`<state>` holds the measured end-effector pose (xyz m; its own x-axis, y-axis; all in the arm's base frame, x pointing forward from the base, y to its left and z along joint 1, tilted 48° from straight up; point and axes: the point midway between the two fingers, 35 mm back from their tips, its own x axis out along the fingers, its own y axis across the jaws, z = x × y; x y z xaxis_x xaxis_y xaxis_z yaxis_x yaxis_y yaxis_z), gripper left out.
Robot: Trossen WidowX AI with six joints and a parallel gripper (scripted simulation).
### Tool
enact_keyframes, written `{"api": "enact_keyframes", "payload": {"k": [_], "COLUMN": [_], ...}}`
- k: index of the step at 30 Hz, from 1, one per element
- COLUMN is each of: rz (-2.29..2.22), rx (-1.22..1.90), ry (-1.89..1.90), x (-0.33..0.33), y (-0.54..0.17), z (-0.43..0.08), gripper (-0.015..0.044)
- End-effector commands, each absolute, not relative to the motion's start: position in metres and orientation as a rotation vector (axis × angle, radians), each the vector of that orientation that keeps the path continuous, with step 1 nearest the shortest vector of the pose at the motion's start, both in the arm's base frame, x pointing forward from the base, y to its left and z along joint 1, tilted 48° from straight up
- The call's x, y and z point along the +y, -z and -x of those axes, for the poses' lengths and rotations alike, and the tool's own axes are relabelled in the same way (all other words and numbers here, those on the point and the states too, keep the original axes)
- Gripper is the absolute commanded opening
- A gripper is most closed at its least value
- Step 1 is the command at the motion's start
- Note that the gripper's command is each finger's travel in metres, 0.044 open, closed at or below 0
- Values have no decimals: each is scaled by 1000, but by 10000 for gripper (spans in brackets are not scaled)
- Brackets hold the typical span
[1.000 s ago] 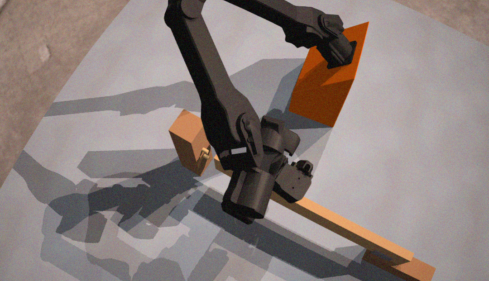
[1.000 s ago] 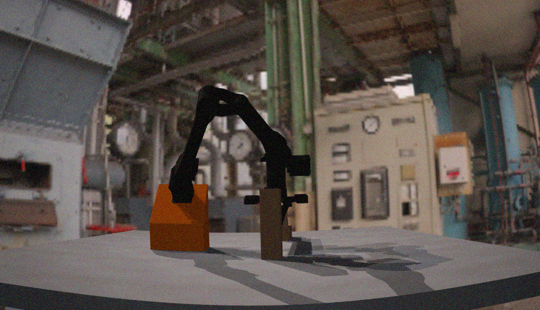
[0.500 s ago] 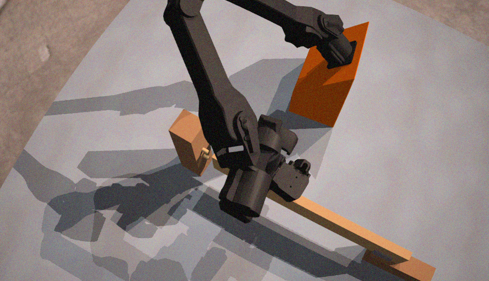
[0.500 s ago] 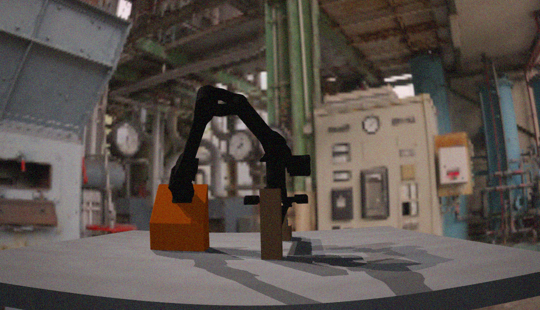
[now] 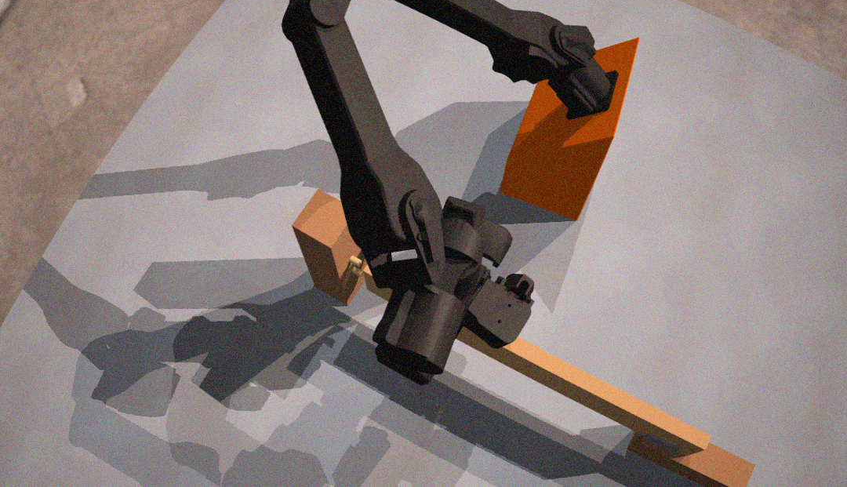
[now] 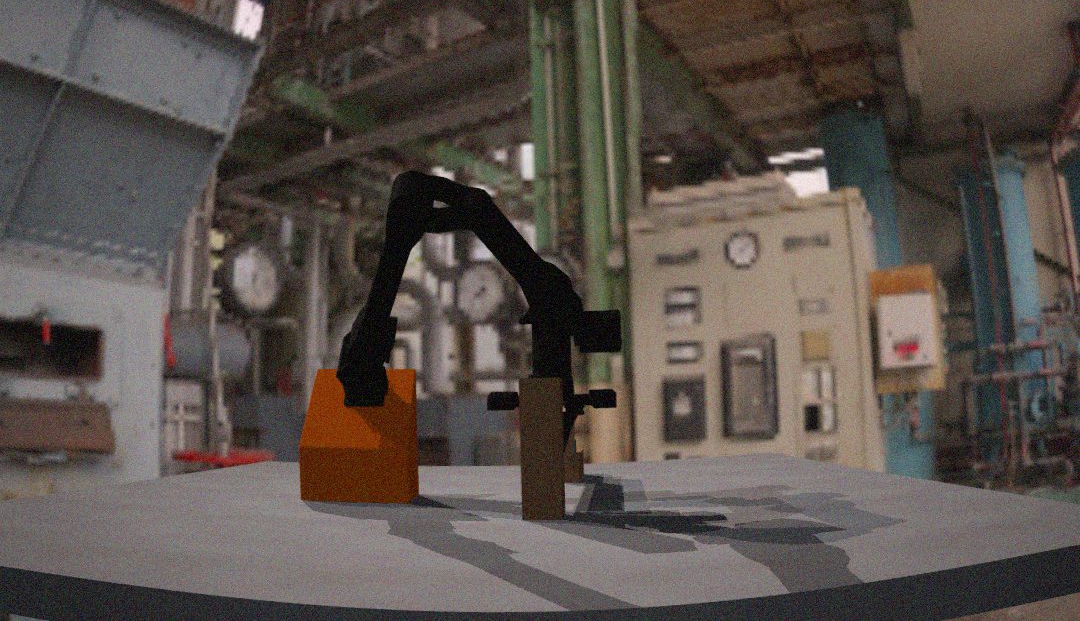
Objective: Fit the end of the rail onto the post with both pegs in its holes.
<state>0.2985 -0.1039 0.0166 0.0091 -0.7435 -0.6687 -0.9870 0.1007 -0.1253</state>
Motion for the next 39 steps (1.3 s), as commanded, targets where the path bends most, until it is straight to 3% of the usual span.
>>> {"api": "enact_keyframes", "payload": {"k": [1, 39], "rz": [1701, 1701], "rx": [1786, 1786], "ry": [-525, -525], "x": [-105, -113], "y": [-19, -27], "z": [-298, -296], "gripper": [0, 0]}}
